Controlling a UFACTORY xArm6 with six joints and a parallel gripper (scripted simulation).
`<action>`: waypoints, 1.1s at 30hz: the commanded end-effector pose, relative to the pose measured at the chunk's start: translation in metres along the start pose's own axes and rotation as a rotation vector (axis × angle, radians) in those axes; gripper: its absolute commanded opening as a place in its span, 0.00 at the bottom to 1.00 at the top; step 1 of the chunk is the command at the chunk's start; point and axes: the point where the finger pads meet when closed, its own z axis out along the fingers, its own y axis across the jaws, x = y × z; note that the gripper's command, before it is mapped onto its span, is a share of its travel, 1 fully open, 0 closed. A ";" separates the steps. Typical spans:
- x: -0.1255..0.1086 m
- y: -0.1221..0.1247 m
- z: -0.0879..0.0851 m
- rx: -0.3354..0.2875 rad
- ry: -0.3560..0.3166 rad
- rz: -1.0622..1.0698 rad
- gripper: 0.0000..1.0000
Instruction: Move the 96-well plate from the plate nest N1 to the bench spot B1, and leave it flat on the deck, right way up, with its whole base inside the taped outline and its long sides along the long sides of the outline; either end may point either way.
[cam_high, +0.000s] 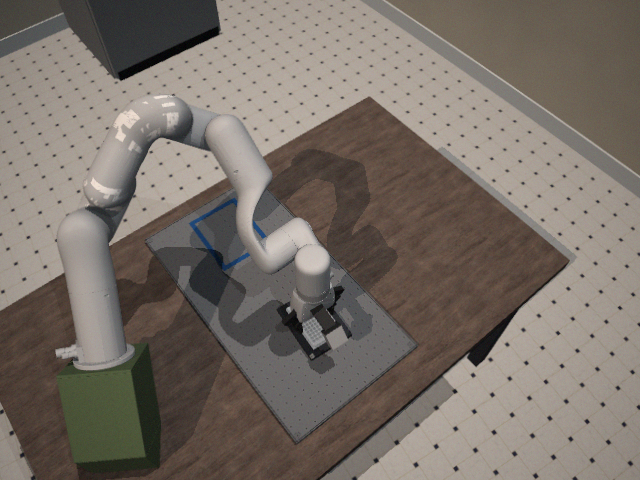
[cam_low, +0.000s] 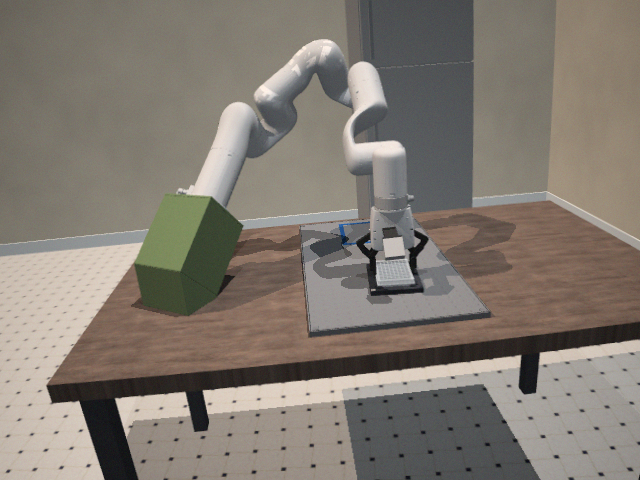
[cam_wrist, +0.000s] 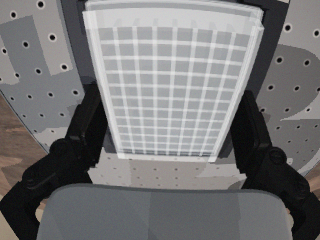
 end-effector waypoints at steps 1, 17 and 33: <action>0.000 -0.001 -0.001 0.003 0.002 -0.001 0.00; 0.000 -0.001 -0.001 0.003 0.002 -0.001 0.00; 0.000 -0.001 -0.007 0.003 0.002 -0.001 0.00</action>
